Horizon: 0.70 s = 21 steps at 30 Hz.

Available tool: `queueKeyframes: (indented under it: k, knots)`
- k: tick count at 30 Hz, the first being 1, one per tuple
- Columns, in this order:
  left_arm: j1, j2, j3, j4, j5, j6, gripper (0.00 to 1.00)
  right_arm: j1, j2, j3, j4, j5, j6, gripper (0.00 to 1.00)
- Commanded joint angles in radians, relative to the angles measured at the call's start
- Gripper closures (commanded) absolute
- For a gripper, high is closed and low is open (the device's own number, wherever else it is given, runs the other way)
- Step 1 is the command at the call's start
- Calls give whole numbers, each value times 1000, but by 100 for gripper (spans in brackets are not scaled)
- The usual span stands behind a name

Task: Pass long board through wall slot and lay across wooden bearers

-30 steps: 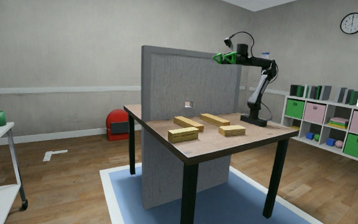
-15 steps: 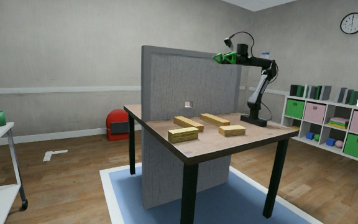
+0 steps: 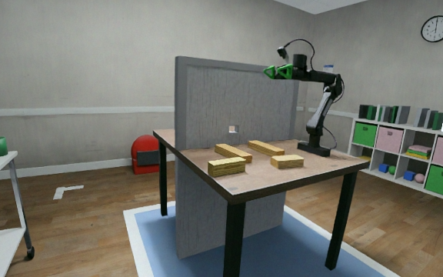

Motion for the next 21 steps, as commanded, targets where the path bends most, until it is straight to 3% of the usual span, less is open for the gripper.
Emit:
queueKeyframes:
  k: [1, 16, 21]
  knots:
    - [4, -11, 44, 19, -3, -8, 0, -13, -35, 14, 83, -23, -19, 0]
    - [4, -11, 44, 19, -3, -8, 0, -29, -48, -40, 65, -37, -33, 0]
    - [4, -11, 44, 19, -3, -8, 0, -31, -59, 12, 68, -37, -33, 0]
